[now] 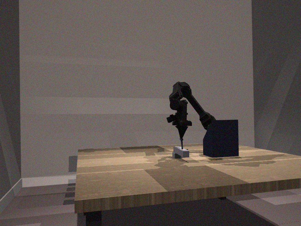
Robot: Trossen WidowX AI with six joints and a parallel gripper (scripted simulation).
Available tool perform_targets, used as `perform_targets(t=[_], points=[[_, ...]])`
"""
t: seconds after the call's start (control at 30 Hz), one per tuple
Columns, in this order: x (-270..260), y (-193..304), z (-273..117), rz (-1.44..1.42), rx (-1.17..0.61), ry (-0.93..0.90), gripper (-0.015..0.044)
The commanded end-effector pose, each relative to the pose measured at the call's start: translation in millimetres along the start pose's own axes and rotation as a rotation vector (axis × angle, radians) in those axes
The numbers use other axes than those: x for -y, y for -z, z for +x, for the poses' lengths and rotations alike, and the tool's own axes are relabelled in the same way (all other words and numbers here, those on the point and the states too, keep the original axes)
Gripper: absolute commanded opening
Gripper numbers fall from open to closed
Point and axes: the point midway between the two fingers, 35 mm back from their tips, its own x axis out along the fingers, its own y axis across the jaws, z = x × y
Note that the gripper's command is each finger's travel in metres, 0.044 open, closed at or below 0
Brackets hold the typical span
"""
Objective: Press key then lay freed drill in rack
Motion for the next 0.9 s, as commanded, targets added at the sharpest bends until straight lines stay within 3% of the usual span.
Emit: perform_targets(t=[0.0, 0.87], points=[[1.2, 9.5, 15.8, -0.013, -0.043, 0.015, 0.0000], [1.6, 10.1, 23.8, -0.013, -0.043, 0.016, 0.0000]])
